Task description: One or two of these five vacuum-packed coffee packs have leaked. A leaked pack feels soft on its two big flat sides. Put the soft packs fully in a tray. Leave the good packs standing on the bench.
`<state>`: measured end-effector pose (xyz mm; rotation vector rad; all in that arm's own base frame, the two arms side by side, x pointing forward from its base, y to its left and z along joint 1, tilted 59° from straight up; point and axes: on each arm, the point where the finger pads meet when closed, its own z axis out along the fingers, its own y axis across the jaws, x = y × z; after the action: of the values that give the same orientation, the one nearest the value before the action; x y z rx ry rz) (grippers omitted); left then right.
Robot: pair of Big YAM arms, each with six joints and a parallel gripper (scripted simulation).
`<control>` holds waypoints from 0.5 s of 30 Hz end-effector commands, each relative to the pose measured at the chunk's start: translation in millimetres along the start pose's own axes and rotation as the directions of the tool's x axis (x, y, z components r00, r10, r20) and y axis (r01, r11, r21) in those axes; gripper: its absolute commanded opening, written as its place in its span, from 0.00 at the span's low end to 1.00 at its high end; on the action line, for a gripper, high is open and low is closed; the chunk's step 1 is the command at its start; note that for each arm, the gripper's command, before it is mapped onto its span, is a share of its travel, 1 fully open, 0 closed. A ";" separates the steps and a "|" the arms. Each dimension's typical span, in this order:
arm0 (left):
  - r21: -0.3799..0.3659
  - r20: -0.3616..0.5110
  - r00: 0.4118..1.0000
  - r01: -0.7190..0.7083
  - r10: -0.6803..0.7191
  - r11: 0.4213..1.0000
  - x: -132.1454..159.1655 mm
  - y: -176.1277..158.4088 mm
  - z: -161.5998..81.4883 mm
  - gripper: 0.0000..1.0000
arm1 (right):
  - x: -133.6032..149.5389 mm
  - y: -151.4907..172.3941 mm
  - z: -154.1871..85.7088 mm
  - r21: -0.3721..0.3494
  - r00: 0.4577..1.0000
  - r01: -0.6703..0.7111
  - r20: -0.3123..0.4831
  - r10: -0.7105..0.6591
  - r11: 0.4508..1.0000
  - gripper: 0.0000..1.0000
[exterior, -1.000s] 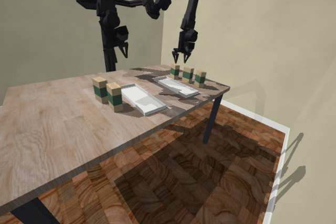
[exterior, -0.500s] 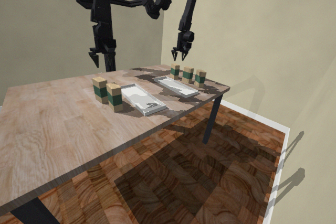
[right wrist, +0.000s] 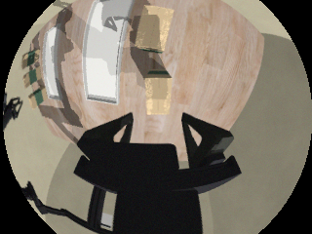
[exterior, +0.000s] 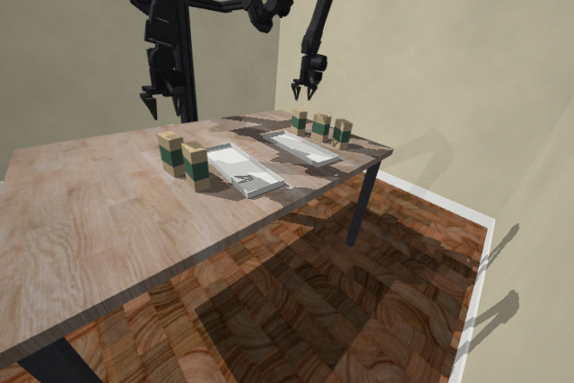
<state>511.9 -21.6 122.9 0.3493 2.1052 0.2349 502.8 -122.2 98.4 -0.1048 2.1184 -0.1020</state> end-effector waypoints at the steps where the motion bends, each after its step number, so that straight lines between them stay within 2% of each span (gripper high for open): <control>1: -0.006 -0.013 1.000 -0.027 0.027 1.000 31.5 10.8 6.6 0.78 | 0.7 -1.1 -1.9 0.003 1.000 0.001 0.001 -0.001 1.000 0.78; 4: -0.006 -0.014 1.000 -0.027 0.027 1.000 39.4 14.3 6.7 0.78 | 0.7 -1.1 -1.9 0.003 1.000 0.001 0.001 -0.001 1.000 0.78; 9: -0.003 -0.018 1.000 -0.025 0.025 1.000 78.8 31.5 7.3 0.78 | 0.7 -1.1 -1.9 0.003 1.000 0.001 0.001 -0.001 1.000 0.78; 10: -0.003 -0.019 1.000 -0.025 0.025 1.000 86.7 34.9 7.4 0.78 | -1.7 -3.4 11.8 0.004 1.000 0.005 0.007 -0.005 1.000 0.78; 12: -0.002 -0.020 1.000 -0.024 0.024 1.000 100.1 40.8 7.5 0.78 | -2.1 -2.3 14.0 0.002 1.000 0.005 0.007 -0.005 1.000 0.78; 14: -0.005 -0.014 1.000 -0.024 0.024 1.000 96.3 42.6 8.7 0.78 | 0.2 -2.5 8.1 0.003 1.000 0.000 0.001 0.000 1.000 0.78; 15: -0.004 0.012 0.999 -0.034 0.034 0.999 81.0 42.1 13.0 0.78 | 0.2 -2.5 8.2 0.003 1.000 0.000 0.001 0.000 1.000 0.78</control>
<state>480.9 52.5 65.7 0.3350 2.1111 0.2506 512.8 -125.8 94.7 -0.1043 2.1160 -0.1042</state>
